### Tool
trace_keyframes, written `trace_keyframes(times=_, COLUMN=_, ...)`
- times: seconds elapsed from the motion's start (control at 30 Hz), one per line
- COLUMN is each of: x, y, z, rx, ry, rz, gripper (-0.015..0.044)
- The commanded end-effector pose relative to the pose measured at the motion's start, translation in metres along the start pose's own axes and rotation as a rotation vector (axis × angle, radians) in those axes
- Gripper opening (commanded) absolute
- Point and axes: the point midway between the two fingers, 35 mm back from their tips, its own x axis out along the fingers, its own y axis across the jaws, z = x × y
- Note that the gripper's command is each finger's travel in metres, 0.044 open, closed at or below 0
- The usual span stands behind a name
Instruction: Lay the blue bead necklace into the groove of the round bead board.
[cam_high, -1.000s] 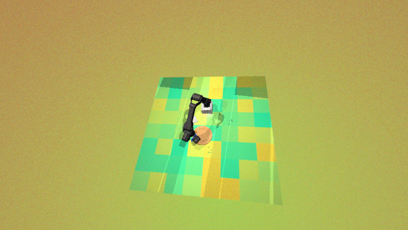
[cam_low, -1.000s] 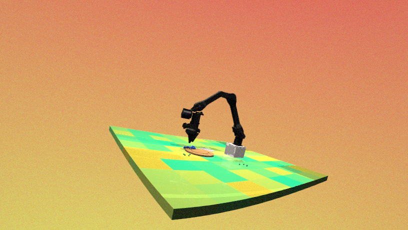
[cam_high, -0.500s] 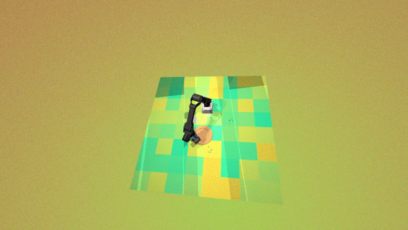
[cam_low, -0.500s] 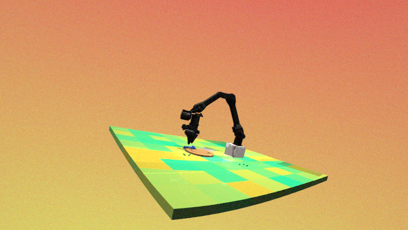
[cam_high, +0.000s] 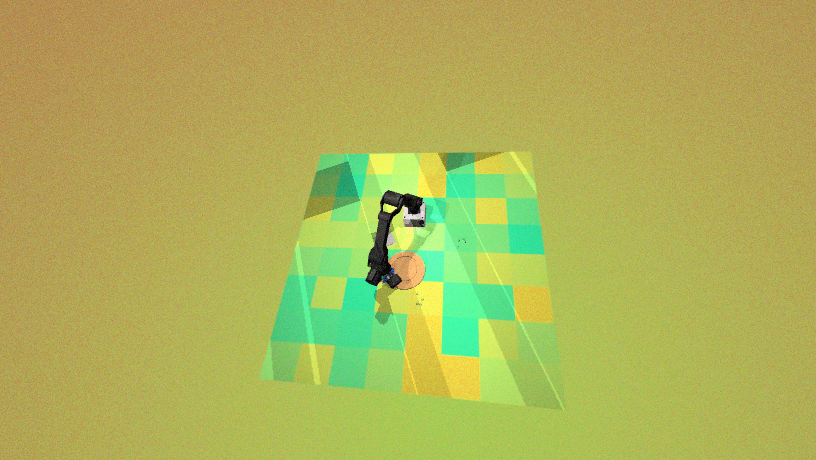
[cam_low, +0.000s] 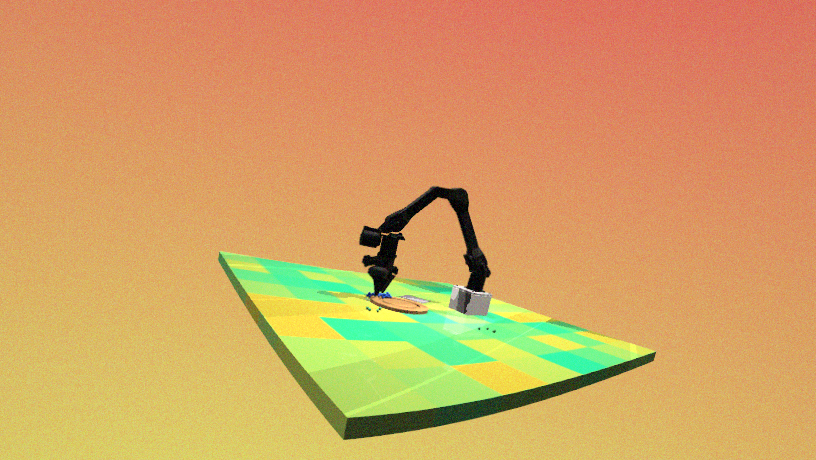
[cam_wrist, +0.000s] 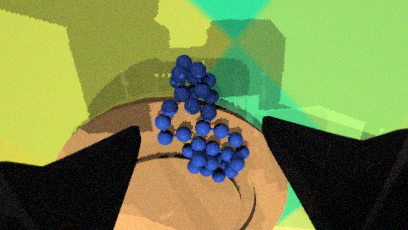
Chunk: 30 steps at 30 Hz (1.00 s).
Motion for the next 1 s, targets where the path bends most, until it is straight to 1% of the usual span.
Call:
trace_keyframes(times=0.0, x=0.0053, y=-0.0006, z=-0.0008, rx=0.005, ry=0.002, rz=-0.002, gripper=0.0380)
trace_keyframes(times=0.07, x=0.0053, y=-0.0006, z=-0.0008, rx=0.005, ry=0.002, rz=-0.002, gripper=0.0380)
trace_keyframes(times=0.4, x=0.0028, y=-0.0005, z=-0.0007, rx=0.001, ry=0.003, rz=-0.001, gripper=0.0118)
trace_keyframes(times=0.97, x=0.0028, y=-0.0005, z=-0.0007, rx=0.001, ry=0.003, rz=-0.001, gripper=0.0004)
